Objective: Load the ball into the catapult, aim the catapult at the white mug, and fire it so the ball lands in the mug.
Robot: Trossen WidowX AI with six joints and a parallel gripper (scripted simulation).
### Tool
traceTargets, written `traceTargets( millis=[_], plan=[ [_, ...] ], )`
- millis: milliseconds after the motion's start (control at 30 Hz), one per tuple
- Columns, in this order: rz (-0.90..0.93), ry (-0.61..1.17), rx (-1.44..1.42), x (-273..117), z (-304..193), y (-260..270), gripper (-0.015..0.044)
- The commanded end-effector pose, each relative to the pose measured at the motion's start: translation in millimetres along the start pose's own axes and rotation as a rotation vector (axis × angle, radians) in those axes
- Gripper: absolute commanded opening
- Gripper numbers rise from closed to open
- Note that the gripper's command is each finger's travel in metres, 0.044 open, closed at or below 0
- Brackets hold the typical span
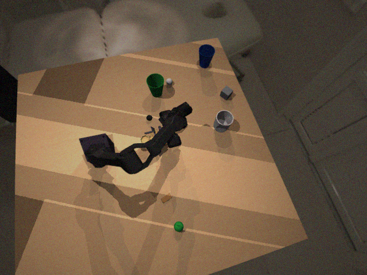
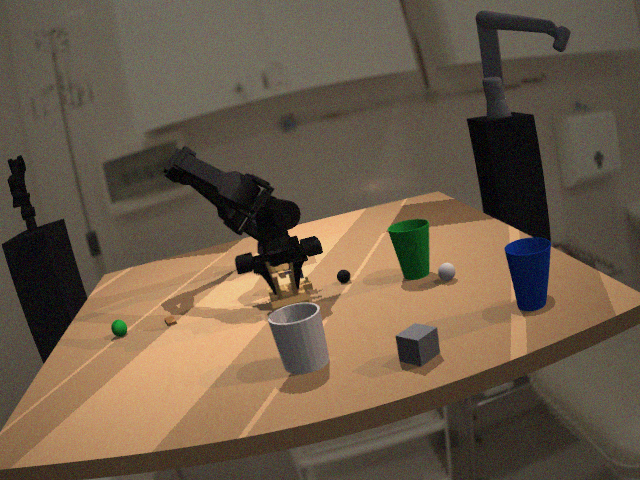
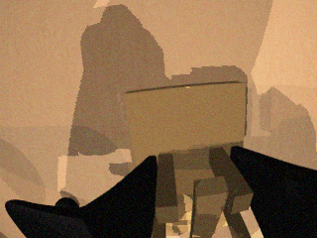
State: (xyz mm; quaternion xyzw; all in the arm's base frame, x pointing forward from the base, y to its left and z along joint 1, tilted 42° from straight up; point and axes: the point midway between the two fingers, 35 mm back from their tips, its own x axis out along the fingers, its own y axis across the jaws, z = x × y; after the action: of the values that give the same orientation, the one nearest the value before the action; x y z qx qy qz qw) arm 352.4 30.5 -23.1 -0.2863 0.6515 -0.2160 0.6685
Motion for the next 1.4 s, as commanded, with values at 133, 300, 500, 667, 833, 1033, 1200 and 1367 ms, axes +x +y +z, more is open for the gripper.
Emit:
traceTargets(
  millis=[133,300,500,667,833,1033,1200,1367],
  plan=[
    [-0.001,0.003,-0.002,7,-1,0,0.0000],
    [-0.001,0.003,-0.002,7,-1,0,0.0000],
    [-0.001,0.003,-0.002,7,-1,0,0.0158],
    [-0.001,0.003,-0.002,7,-1,0,0.0289],
    [0.003,0.003,-0.003,-16,2,1,0.0420],
    [0.005,0.006,-0.004,-92,-2,1,0.0440],
    [0.002,-0.003,-0.012,-80,0,3,0.0440],
    [0.000,-0.007,-0.008,-85,-4,1,0.0440]
  ],
)
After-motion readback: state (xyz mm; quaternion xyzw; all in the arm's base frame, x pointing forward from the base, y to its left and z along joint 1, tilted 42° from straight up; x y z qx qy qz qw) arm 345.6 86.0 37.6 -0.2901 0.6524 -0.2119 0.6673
